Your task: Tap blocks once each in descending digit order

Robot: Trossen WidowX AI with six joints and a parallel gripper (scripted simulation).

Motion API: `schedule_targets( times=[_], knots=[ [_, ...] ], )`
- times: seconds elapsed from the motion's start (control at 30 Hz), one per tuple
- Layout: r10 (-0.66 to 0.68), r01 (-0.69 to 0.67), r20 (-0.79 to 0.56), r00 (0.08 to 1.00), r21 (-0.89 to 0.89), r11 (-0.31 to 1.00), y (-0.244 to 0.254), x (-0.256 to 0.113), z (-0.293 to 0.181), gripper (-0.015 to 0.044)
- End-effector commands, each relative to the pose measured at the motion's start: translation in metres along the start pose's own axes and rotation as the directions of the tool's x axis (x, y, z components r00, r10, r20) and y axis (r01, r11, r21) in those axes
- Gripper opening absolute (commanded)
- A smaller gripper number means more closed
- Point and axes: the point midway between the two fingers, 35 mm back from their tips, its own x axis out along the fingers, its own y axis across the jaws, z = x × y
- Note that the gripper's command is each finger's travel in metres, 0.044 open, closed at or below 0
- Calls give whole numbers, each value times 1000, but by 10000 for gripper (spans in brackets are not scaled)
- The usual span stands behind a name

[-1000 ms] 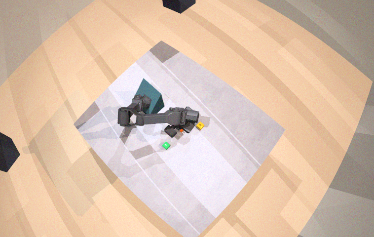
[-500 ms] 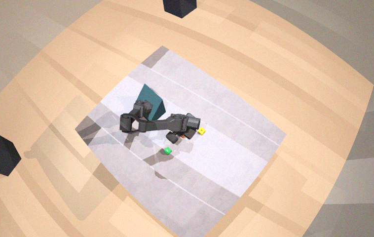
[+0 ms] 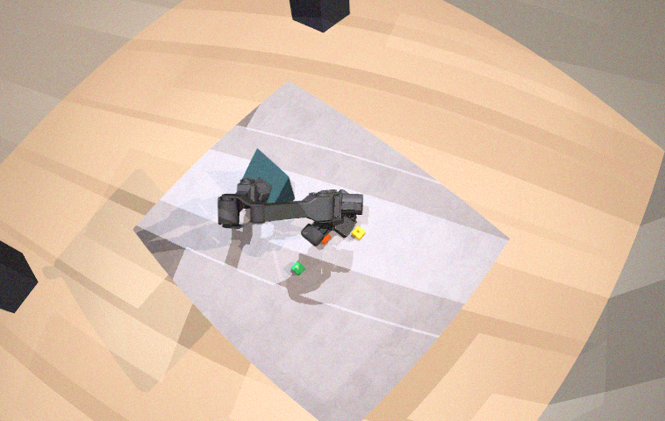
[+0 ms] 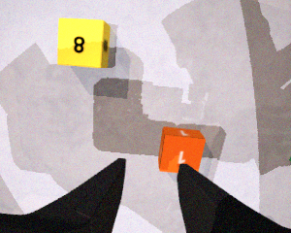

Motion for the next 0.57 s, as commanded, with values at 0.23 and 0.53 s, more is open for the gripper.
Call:
schedule_targets(
  times=[0.23, 0.53],
  knots=[
    [2, -2, 2, 1000, 5, 1000, 132, -61, -4, 400],
    [-9, 9, 3, 1000, 13, 1000, 147, -67, -9, 400]
  ],
)
